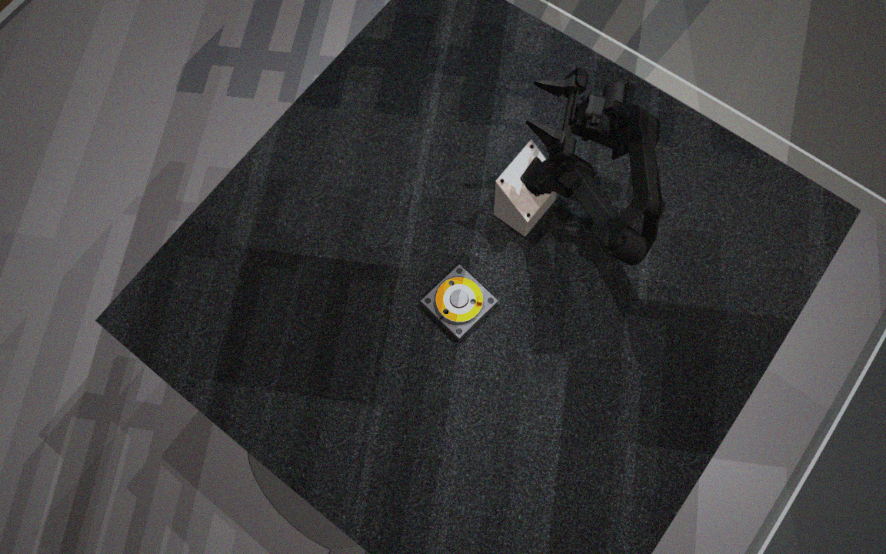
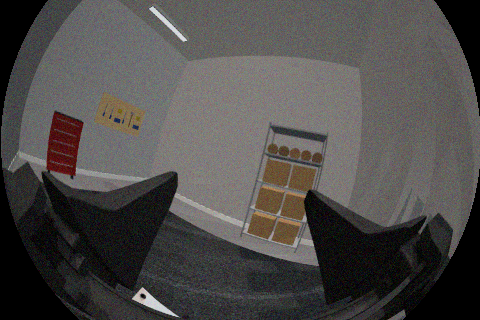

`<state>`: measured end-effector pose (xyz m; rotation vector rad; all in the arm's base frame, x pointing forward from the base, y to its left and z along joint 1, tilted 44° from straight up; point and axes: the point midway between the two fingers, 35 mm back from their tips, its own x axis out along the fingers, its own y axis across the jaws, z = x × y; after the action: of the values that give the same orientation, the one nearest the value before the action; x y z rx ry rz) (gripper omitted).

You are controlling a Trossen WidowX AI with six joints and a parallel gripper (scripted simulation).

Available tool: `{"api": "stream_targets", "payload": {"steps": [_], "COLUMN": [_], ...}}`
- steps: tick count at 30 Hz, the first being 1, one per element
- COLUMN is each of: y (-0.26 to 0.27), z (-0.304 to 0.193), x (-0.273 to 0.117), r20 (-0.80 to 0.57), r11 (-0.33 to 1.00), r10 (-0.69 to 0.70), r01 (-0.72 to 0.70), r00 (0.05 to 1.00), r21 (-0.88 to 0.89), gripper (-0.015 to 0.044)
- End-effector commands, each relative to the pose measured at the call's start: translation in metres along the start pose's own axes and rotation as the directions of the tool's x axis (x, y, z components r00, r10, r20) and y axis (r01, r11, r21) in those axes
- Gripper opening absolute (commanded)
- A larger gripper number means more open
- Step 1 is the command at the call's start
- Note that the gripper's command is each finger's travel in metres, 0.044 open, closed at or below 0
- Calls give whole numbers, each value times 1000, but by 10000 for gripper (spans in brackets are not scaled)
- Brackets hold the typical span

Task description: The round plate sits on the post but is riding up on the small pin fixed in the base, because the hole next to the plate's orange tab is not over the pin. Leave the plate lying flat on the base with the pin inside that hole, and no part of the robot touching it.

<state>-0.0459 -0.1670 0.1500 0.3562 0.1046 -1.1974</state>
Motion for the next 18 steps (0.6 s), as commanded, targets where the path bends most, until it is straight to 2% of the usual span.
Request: {"api": "stream_targets", "payload": {"steps": [1,3,8,10,15,18], "y": [0,1,22,25,51,61], "z": [0,-4,-8,-9,-16,-18], "x": [0,3,25,28,46,52], "r20": [-5,-44,-157,-174,-297,-340], "r11": [1000,1000,971,965,899,872], "r10": [3,24,235,262,436,487], "r01": [-3,-23,-227,-253,-422,-473], "r00": [1000,999,959,949,849,804], "r21": [1,10,69,74,115,130], "gripper": [374,321,190,137,6,0]}}
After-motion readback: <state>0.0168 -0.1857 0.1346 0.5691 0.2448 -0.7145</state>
